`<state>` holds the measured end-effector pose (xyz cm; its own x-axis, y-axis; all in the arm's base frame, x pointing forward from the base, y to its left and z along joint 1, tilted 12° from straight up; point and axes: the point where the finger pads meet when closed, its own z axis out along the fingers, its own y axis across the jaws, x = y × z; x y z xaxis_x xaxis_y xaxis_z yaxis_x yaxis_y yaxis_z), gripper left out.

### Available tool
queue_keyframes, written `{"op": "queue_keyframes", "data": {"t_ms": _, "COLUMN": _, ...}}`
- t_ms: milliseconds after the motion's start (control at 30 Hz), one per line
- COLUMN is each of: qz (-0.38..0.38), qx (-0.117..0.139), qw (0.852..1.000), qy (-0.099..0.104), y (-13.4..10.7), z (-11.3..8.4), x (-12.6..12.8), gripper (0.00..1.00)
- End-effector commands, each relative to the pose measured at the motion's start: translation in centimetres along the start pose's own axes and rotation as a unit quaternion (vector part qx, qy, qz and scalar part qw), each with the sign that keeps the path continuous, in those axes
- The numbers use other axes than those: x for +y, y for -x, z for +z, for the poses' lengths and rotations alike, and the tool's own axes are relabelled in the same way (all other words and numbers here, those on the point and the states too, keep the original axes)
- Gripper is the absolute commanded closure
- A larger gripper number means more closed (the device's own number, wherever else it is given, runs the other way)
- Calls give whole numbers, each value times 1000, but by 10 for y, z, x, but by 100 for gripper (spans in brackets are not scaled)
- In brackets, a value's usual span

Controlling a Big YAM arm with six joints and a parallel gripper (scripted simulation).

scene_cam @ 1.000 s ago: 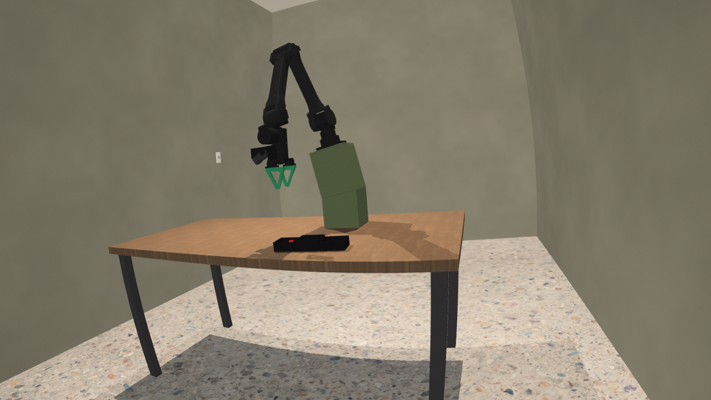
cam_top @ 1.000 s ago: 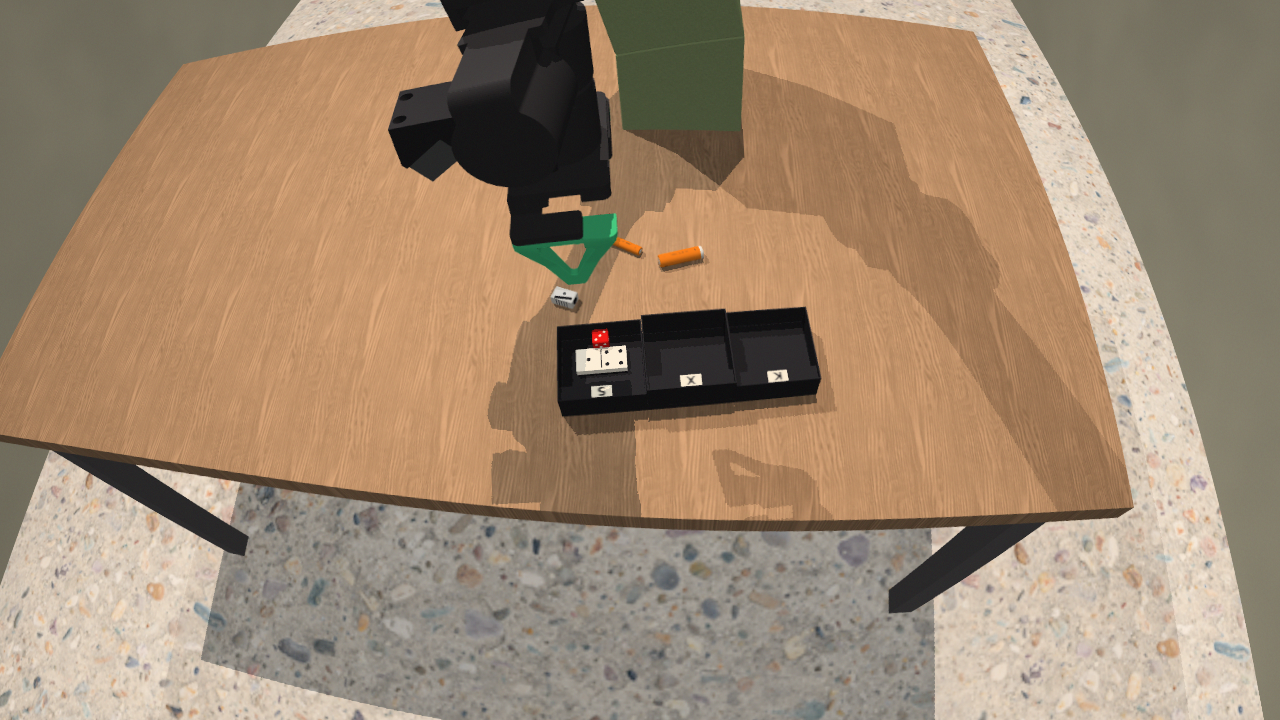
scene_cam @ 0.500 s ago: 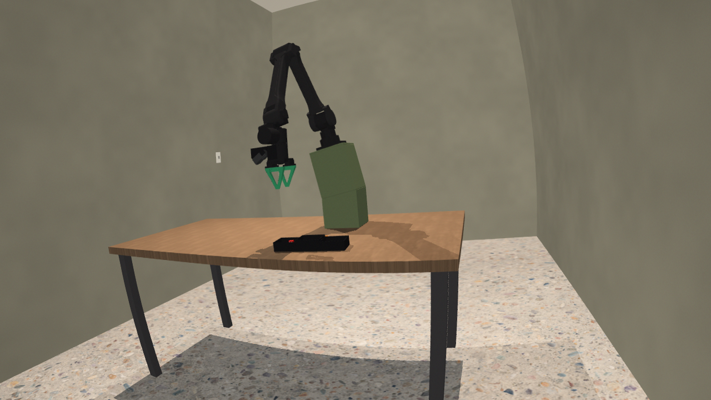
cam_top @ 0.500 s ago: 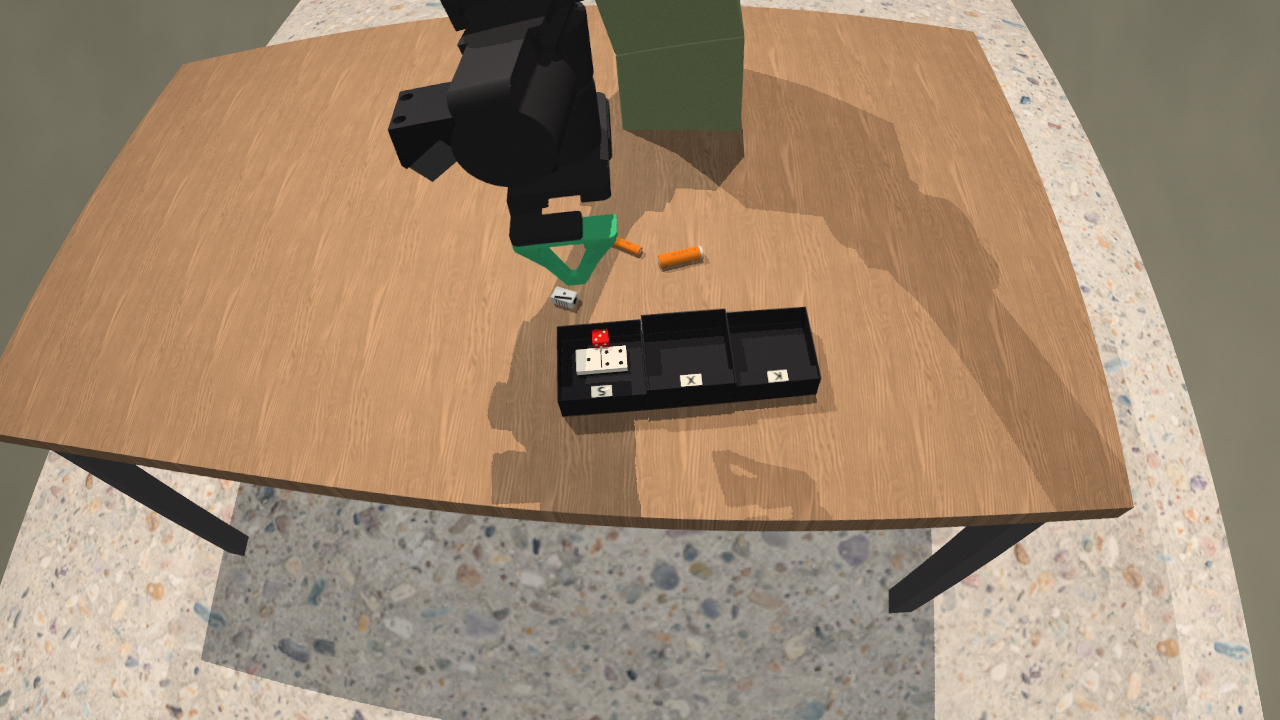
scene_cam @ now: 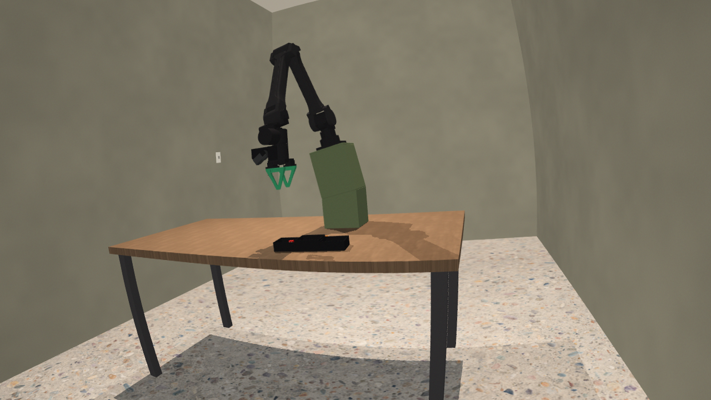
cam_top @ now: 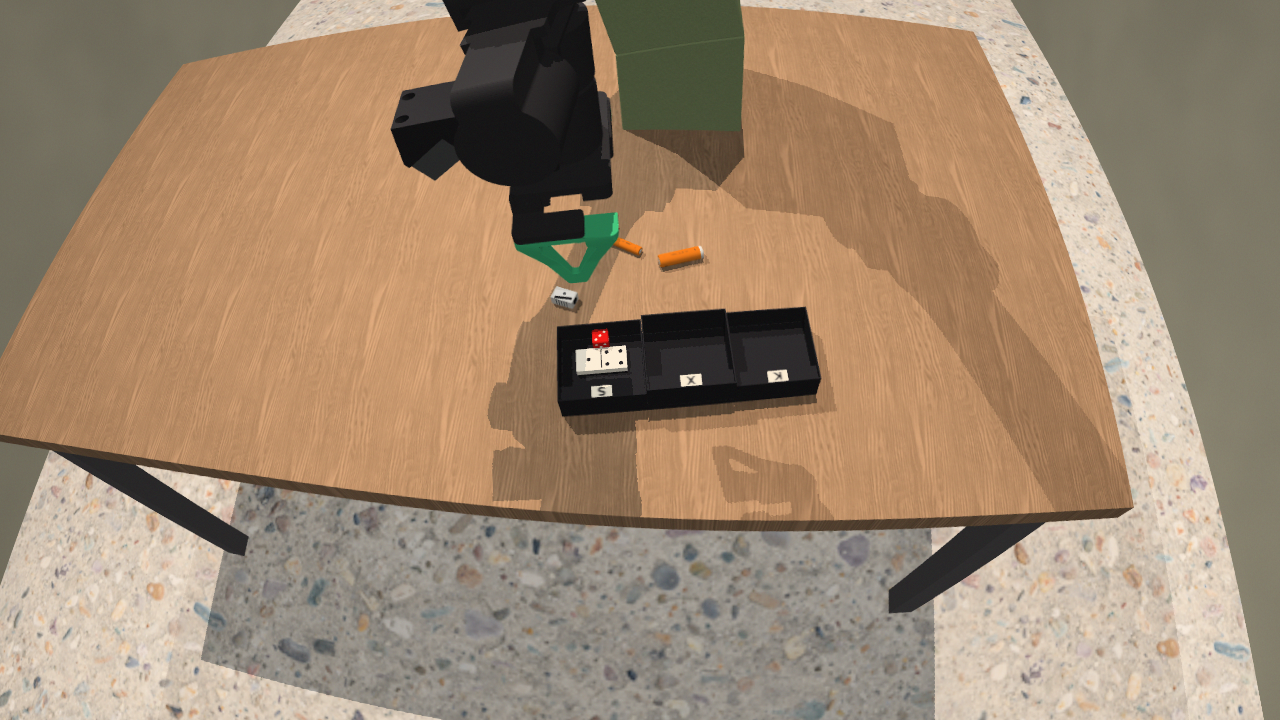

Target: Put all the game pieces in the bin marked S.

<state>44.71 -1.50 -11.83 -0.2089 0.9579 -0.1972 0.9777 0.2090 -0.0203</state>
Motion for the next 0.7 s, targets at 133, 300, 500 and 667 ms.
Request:
{"op": "queue_keyframes", "data": {"t_ms": 133, "qz": 1, "qx": -2, "qw": 1000, "qy": -1, "y": 1, "z": 4, "x": -2, "gripper": 0}}
{"op": "queue_keyframes", "data": {"t_ms": 300, "qz": 1, "qx": -3, "qw": 1000, "qy": -1, "y": 2, "z": 5, "x": -1, "gripper": 0}}
{"op": "queue_keyframes", "data": {"t_ms": 500, "qz": 1, "qx": -3, "qw": 1000, "qy": 0, "y": 3, "z": 5, "x": -1, "gripper": 0}}
{"op": "queue_keyframes", "data": {"t_ms": 667, "qz": 2, "qx": -3, "qw": 1000, "qy": 0, "y": 4, "z": 4, "x": 0, "gripper": 0}}
